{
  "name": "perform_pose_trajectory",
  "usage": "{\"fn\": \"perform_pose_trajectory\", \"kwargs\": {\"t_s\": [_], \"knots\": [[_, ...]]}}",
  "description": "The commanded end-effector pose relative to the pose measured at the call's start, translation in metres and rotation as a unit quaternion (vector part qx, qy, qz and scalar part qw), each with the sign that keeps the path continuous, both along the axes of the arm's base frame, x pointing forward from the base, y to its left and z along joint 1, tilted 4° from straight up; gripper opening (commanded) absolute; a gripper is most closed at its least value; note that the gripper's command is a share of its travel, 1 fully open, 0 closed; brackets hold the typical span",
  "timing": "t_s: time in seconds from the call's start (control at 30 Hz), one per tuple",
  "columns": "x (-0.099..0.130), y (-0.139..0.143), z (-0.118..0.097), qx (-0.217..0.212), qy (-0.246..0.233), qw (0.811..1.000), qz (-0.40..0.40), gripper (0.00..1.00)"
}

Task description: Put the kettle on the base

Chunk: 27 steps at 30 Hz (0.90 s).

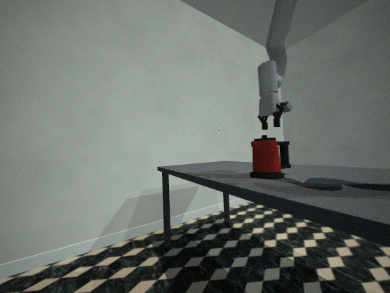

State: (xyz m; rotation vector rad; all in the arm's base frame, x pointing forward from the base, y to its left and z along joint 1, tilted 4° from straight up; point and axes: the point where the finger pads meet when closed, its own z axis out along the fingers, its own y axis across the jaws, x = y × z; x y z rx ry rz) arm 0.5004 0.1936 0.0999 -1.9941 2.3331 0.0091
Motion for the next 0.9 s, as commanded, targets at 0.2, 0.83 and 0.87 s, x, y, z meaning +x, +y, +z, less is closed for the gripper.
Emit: {"fn": "perform_pose_trajectory", "kwargs": {"t_s": [0.2,0.83,0.87], "knots": [[-0.004,-0.004,0.075,0.0,-0.001,1.0,0.0,0.81],[-0.006,-0.006,0.112,0.0,-0.001,1.0,0.0,0.81],[-0.006,-0.006,0.112,0.0,-0.001,1.0,0.0,0.81]]}}
